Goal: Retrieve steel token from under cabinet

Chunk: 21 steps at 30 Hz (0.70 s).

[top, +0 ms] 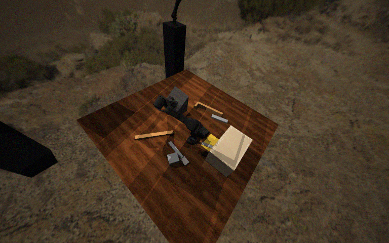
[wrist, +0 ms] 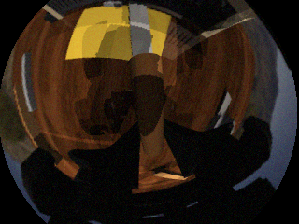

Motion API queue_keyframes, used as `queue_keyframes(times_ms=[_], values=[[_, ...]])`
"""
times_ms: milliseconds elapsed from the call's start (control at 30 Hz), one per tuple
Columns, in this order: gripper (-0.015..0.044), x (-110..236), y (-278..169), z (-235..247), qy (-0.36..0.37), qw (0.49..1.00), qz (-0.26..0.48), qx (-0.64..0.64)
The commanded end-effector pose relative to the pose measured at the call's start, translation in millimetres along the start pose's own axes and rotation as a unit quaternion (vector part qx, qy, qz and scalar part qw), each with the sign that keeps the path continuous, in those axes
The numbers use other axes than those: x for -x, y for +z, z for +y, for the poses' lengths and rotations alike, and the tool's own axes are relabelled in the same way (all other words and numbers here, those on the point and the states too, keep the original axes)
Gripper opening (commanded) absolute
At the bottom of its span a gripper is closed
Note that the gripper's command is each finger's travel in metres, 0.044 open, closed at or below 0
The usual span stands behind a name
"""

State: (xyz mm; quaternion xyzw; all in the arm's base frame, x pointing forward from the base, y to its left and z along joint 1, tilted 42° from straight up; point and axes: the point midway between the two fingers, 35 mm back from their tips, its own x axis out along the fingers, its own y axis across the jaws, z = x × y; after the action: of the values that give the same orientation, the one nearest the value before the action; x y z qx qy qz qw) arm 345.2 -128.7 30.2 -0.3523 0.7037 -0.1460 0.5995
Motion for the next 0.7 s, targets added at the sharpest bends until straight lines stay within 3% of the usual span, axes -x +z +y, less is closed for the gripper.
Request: queue_keyframes(times_ms=[0, 667], values=[[0.0000, -1.0, -1.0, 9.2, 0.005, 1.000, 0.001, 0.006], [0.0000, -0.9, -2.2, 13.6, 0.005, 1.000, 0.001, 0.006]])
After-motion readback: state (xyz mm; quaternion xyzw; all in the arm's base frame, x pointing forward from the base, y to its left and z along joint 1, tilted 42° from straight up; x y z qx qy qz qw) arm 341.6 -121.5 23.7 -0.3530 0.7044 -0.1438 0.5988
